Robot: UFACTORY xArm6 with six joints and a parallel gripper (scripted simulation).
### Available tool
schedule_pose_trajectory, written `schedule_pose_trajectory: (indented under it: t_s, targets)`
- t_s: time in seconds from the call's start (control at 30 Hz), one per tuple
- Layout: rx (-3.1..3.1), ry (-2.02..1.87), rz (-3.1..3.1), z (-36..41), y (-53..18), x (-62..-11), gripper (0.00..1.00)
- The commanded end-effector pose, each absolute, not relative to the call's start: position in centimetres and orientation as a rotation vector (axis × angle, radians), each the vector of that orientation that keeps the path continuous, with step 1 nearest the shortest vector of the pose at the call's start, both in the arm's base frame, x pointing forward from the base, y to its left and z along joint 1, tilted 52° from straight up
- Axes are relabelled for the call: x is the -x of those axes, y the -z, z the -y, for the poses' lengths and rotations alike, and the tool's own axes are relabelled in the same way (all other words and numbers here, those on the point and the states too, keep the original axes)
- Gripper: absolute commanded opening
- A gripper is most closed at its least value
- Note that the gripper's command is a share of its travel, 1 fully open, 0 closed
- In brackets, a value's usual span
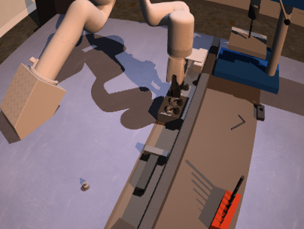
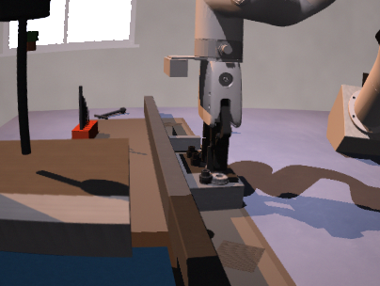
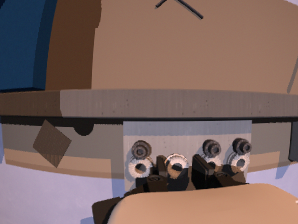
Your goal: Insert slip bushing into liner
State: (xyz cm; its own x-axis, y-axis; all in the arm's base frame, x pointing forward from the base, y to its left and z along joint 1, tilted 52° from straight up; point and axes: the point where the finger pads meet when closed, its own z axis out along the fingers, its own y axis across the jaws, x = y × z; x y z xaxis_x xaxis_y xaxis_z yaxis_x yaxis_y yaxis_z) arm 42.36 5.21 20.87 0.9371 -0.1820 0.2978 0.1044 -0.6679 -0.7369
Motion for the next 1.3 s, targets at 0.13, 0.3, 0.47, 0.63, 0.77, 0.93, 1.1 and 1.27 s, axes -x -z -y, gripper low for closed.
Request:
schedule_pose_trajectory:
  t_s: [0.13, 0.3, 0.47, 0.63, 0.77, 0.93, 1.1, 1.27]
  targets:
    - [2.26, 0.448, -0.055, -3.5, -22.3, -41.7, 0.36]
    - [2.26, 0.448, -0.055, -3.5, -22.3, -41.7, 0.36]
    - [2.26, 0.448, -0.055, -2.9, -22.9, -41.4, 0.36]
    - [2.26, 0.448, -0.055, -1.7, -23.8, -40.8, 0.36]
    - [2.26, 0.448, -0.055, -1.4, -24.1, -40.7, 0.36]
    - [2.26, 0.448, -0.055, -1.3, -24.2, -40.6, 0.36]
    - [2.26, 0.448, -0.055, -0.5, -24.9, -40.3, 0.36]
    - [2.26, 0.448, -0.055, 0.6, -25.8, -39.8, 0.36]
